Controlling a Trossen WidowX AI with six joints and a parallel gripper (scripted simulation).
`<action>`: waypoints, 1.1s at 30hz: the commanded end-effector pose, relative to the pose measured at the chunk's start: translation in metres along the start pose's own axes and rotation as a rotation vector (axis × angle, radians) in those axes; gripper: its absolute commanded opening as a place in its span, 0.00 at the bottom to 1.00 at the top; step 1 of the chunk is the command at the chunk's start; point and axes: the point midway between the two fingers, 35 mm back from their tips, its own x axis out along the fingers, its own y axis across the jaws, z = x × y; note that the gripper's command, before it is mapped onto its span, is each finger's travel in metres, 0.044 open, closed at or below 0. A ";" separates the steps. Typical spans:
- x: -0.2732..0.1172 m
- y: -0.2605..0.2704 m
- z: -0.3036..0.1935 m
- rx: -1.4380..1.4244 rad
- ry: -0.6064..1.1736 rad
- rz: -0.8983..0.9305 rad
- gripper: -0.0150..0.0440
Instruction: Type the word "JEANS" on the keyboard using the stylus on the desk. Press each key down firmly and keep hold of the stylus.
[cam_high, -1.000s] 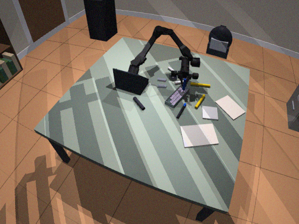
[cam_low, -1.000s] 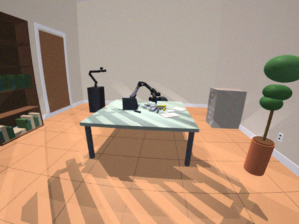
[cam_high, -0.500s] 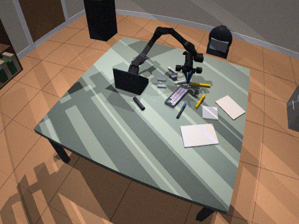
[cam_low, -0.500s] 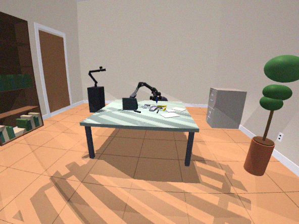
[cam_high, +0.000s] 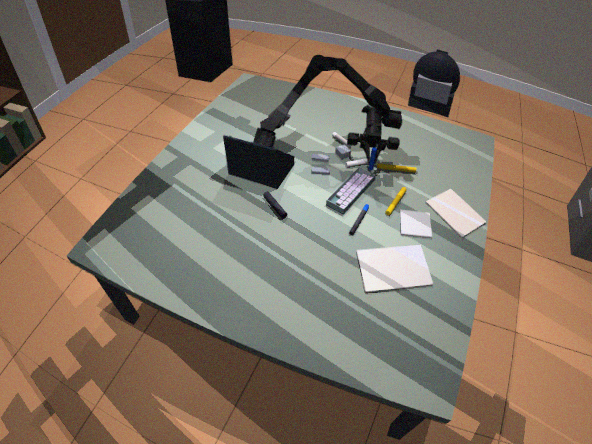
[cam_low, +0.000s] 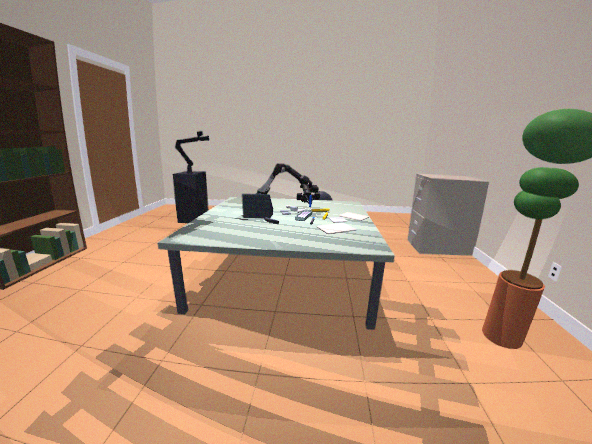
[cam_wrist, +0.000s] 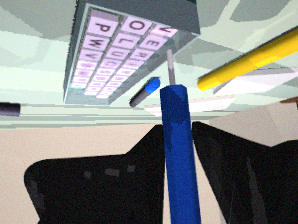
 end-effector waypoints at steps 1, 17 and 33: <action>0.003 0.000 0.001 0.003 0.005 0.004 0.39; 0.007 0.000 0.008 0.003 0.005 0.004 0.39; 0.010 0.000 0.014 0.003 0.004 0.004 0.39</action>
